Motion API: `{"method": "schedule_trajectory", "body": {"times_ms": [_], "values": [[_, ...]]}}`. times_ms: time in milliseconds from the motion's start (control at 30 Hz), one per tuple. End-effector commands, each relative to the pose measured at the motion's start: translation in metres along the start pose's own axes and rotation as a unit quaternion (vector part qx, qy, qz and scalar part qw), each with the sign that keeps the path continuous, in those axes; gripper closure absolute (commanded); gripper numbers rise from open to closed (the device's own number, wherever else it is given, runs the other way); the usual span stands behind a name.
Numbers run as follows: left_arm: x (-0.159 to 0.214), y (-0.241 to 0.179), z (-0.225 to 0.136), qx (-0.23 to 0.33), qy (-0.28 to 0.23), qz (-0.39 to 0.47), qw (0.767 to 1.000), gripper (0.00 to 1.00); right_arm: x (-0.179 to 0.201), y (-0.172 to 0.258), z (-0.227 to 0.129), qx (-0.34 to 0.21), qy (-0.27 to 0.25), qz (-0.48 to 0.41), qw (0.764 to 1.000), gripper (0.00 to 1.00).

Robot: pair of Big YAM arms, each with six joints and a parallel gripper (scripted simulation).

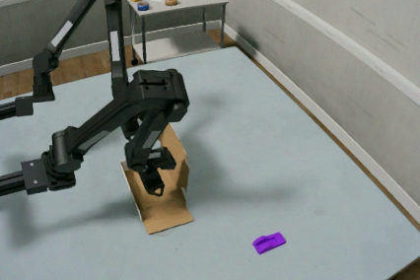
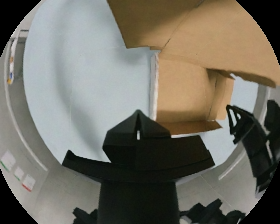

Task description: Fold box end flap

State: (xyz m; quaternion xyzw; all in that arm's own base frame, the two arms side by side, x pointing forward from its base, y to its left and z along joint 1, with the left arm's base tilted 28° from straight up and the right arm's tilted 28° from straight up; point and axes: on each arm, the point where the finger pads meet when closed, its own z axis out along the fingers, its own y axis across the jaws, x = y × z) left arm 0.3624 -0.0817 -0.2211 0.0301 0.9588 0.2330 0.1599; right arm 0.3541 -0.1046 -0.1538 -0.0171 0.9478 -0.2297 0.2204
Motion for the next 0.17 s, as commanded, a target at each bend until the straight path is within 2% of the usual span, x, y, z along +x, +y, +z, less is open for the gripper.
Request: {"method": "schedule_trajectory", "body": {"times_ms": [0,133], "values": [[-0.0118,0.0001,-0.0057,0.006,-0.013,-0.007,1.0,1.0,-0.0024,0.0008,-0.0018,-0.001,-0.004,0.0,1.0,0.57],[-0.0118,0.0001,-0.0057,0.006,-0.013,-0.007,1.0,1.0,-0.0024,0.0008,-0.0018,-0.001,-0.004,0.0,1.0,0.57]]}}
